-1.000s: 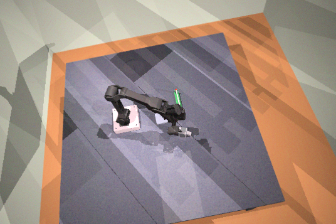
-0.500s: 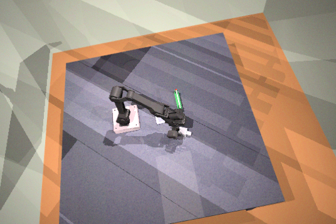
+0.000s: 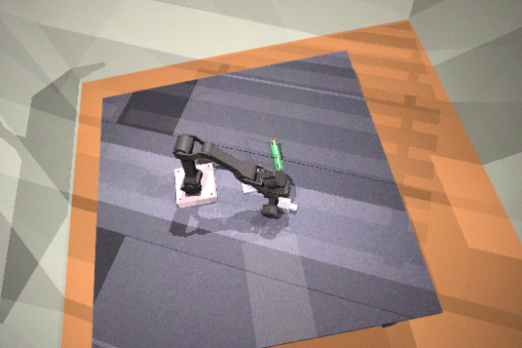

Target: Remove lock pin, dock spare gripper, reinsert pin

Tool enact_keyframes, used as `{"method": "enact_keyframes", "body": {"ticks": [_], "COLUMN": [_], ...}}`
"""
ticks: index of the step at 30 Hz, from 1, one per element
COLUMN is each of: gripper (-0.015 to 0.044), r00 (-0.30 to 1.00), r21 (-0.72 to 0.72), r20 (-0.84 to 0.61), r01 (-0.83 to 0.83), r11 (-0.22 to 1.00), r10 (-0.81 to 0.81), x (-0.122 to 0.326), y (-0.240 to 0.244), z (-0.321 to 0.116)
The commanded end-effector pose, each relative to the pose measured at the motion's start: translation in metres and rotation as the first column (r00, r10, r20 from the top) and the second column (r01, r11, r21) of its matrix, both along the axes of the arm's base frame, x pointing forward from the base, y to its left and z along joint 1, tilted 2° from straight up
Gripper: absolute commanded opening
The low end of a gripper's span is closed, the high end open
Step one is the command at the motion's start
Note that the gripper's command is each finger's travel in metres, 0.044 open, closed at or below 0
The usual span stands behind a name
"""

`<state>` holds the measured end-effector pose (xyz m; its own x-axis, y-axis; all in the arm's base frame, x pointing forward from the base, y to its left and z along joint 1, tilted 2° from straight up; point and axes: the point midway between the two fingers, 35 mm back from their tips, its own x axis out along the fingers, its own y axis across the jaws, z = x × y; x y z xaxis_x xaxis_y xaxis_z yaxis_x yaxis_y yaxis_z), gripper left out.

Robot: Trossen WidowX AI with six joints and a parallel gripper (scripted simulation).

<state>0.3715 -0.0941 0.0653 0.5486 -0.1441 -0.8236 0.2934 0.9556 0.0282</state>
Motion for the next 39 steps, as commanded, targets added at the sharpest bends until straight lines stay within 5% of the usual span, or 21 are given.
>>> {"method": "enact_keyframes", "body": {"ticks": [1, 31, 39], "gripper": [0.044, 0.044, 0.023], "r00": [1.0, 1.0, 1.0], "r21": [0.002, 0.003, 0.003], "r20": [-0.012, -0.013, -0.013], "r01": [0.006, 0.008, 0.008], "r11": [1.0, 1.0, 1.0], "r10": [-0.006, -0.008, -0.008], "x": [-0.002, -0.001, -0.001], "y": [0.0, 0.002, 0.002], "z": [-0.01, -0.048, -0.048]}}
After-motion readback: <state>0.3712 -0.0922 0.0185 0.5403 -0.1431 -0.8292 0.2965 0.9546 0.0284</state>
